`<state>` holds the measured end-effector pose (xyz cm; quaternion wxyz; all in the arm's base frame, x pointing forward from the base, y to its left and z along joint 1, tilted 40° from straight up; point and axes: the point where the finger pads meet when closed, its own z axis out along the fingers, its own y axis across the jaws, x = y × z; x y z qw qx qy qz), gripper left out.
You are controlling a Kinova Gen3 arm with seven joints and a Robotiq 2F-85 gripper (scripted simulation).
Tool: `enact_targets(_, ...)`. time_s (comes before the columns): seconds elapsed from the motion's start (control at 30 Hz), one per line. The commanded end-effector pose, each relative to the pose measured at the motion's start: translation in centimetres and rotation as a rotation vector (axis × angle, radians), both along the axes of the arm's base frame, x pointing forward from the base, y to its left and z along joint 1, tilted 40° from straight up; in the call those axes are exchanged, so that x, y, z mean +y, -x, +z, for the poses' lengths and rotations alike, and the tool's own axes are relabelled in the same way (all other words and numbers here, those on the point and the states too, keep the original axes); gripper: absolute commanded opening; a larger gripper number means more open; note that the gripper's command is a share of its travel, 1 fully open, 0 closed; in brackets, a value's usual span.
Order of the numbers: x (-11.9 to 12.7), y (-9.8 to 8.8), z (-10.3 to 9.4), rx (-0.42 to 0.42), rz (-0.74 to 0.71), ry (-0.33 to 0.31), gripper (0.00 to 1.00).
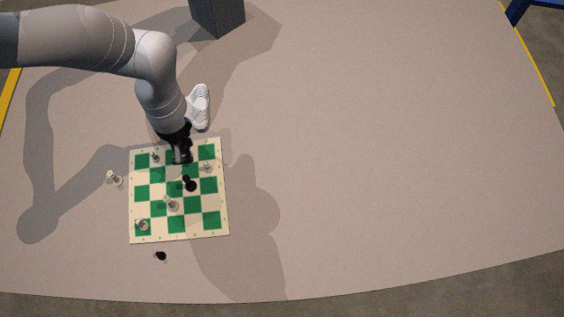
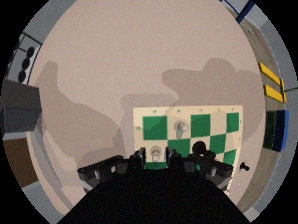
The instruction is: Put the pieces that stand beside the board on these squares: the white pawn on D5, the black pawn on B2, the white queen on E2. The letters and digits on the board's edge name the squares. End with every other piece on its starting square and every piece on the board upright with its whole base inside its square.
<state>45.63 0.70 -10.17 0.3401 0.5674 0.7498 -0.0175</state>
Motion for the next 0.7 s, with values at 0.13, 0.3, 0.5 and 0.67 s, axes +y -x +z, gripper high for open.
enact_targets(0.13,0.1,0.0,0.1,0.0,0.001,-0.001,0.34)
enact_targets(0.3,0.5,0.5,0.8,-0.001,0.001,-0.001,0.34)
enact_targets(0.5,1.5,1.7,2.7,-0.001,0.001,-0.001,0.34)
enact_targets(0.67,2.4,2.8,4.4,-0.001,0.001,-0.001,0.34)
